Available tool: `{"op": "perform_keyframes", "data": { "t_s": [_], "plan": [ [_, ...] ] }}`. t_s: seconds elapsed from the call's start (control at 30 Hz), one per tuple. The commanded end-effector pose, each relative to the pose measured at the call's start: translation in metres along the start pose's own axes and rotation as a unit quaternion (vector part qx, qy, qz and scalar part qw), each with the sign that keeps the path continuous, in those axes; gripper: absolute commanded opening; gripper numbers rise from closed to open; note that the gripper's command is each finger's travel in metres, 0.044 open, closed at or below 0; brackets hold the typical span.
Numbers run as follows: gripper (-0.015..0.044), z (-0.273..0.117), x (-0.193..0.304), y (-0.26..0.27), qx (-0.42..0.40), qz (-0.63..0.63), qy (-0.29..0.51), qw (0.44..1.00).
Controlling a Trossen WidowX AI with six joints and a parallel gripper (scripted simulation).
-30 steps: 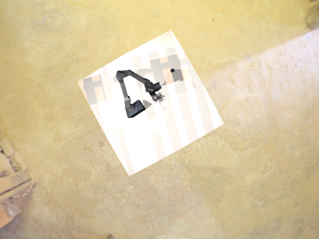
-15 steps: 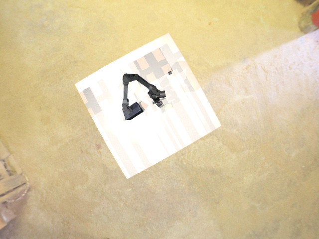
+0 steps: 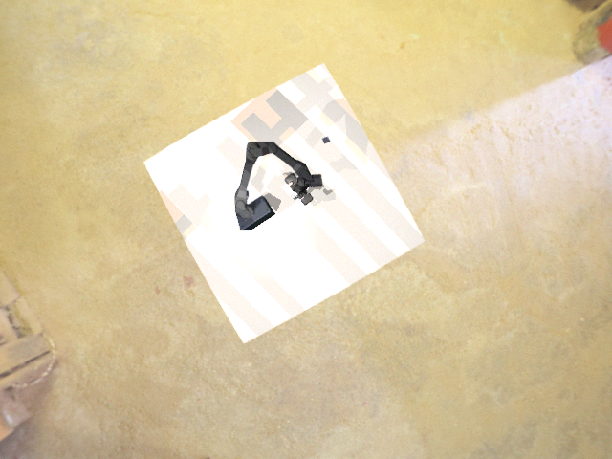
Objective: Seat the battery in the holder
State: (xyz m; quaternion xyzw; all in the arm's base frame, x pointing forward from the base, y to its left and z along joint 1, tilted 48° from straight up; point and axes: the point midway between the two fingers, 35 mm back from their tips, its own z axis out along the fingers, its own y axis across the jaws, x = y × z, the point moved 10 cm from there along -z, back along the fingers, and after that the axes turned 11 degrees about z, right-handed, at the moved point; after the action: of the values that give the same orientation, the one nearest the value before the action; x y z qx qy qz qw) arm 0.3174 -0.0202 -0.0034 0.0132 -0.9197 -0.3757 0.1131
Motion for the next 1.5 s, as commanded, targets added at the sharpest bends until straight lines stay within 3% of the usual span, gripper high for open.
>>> {"op": "perform_keyframes", "data": {
  "t_s": [0.0, 1.47],
  "plan": [
    [0.0083, 0.006, -0.003, -0.001, 0.004, -0.001, 0.018, 1.0],
    [0.0083, 0.024, -0.04, 0.007, 0.028, -0.005, 0.141, 0.99]
  ]
}}
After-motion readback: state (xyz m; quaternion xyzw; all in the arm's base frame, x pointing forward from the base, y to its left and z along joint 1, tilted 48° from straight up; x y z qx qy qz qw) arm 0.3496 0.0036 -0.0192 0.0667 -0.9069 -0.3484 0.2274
